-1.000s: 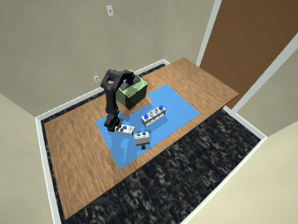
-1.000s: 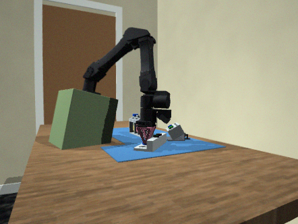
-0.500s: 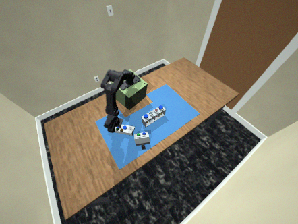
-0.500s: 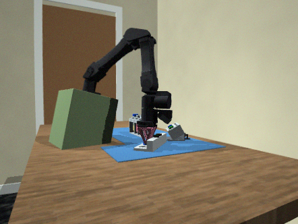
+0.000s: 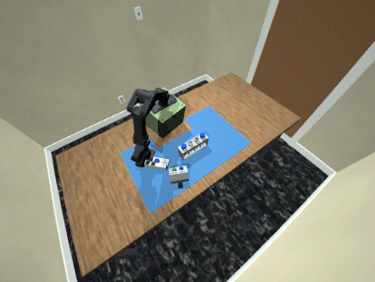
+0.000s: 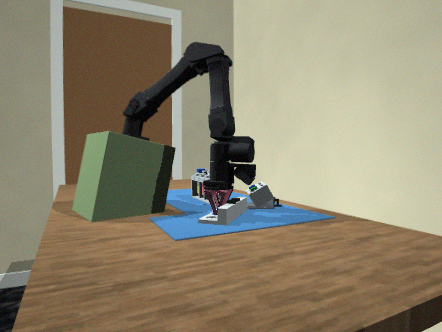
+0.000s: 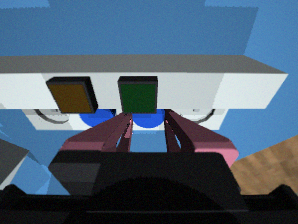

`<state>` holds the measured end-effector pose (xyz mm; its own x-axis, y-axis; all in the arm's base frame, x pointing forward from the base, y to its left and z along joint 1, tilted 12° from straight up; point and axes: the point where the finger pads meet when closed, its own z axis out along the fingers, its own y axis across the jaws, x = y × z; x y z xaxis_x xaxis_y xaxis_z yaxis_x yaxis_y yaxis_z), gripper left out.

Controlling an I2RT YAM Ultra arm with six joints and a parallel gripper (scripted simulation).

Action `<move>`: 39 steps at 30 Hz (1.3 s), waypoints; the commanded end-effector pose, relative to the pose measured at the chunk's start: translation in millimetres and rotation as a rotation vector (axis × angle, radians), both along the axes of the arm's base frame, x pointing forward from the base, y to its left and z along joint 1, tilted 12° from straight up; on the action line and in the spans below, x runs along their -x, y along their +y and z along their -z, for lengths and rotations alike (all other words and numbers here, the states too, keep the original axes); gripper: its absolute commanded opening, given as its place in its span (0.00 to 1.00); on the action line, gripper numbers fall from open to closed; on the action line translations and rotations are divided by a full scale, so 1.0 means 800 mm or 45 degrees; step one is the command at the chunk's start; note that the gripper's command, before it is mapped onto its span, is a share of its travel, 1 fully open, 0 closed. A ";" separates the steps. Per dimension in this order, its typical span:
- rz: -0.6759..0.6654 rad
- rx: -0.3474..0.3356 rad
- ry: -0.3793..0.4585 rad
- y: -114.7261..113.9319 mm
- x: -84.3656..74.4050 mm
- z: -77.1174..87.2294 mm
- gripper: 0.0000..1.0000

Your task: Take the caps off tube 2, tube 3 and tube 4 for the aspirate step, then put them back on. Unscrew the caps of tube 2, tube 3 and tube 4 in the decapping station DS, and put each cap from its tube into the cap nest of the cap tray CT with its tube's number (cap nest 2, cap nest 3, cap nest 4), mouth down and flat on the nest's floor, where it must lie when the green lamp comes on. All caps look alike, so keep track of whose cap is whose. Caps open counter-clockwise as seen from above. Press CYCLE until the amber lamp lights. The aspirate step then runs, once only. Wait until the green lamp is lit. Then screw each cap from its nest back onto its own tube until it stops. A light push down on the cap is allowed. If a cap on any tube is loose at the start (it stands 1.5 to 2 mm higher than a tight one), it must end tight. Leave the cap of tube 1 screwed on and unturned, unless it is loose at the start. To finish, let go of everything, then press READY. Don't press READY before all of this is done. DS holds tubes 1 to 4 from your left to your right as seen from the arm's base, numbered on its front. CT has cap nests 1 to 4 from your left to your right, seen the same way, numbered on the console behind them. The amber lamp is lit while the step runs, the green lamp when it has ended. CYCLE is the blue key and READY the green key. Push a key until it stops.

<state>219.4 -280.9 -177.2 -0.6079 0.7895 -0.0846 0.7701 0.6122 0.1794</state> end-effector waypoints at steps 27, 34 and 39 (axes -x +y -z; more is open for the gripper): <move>0.002 0.037 -0.028 -0.009 -0.003 -0.007 0.47; 0.002 0.037 -0.028 -0.009 -0.003 -0.007 0.47; 0.002 0.037 -0.028 -0.009 -0.003 -0.007 0.47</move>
